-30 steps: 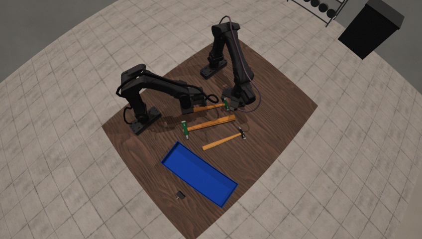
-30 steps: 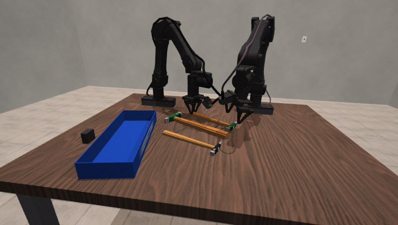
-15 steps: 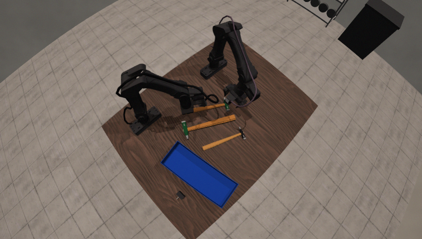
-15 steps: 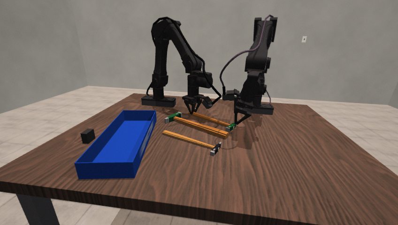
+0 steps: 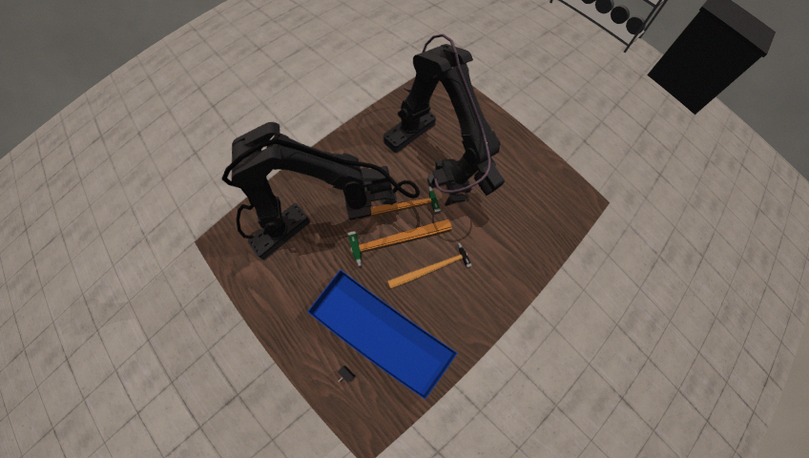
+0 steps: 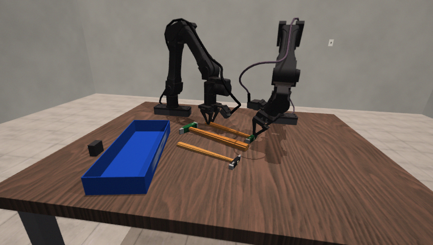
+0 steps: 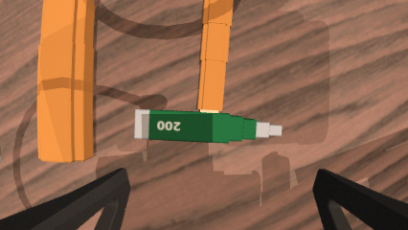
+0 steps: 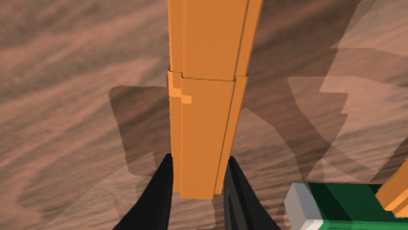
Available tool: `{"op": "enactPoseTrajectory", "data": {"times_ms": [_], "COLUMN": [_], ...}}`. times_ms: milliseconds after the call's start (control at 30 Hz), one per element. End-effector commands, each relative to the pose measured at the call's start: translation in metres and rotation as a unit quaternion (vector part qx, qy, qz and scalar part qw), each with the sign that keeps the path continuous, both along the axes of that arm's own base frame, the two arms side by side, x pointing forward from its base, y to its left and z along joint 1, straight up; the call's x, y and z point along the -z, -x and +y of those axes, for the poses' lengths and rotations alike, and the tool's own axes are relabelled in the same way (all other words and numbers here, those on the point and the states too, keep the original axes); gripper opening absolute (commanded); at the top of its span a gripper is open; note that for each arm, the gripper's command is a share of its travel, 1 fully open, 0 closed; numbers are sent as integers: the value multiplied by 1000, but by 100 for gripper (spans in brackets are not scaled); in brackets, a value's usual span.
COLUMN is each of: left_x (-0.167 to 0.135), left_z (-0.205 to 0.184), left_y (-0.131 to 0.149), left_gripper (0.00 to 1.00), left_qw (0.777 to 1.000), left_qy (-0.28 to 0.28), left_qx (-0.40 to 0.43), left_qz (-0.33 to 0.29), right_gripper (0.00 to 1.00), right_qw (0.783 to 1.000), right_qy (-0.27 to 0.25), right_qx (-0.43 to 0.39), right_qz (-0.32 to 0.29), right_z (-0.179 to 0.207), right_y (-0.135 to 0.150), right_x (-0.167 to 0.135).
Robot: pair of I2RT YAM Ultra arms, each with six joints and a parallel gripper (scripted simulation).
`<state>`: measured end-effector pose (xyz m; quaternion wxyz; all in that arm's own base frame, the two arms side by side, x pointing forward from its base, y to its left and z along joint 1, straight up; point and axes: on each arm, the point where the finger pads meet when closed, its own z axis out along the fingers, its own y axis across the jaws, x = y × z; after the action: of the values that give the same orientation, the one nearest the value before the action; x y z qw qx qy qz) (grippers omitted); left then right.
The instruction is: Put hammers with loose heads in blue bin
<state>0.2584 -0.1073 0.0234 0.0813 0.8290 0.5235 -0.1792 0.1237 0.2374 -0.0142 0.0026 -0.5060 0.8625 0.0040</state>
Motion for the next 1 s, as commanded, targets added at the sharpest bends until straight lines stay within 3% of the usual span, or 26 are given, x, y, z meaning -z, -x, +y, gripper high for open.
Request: {"op": "enactPoseTrajectory", "data": {"times_ms": [0,500,600,967], "left_x": [-2,-1,-1,-1], "left_z": [0,0,0,0], "left_y": [0,0,0,0], "left_gripper": [100,100,100,100], "left_qw": [999,999,999,999], "left_qy": [22,15,15,15], "left_qx": [48,41,41,41], "left_qz": [1,-2,-2,-2], "right_gripper": [20,20,50,51], "right_qw": [1000,1000,1000,1000], "right_qy": [4,4,3,-19], "right_qx": [5,5,6,10], "right_qz": [-1,-1,-2,-15], "right_z": [-1,-1,1,12], "right_y": [0,0,-1,-8], "right_x": [0,0,-4,-19]}}
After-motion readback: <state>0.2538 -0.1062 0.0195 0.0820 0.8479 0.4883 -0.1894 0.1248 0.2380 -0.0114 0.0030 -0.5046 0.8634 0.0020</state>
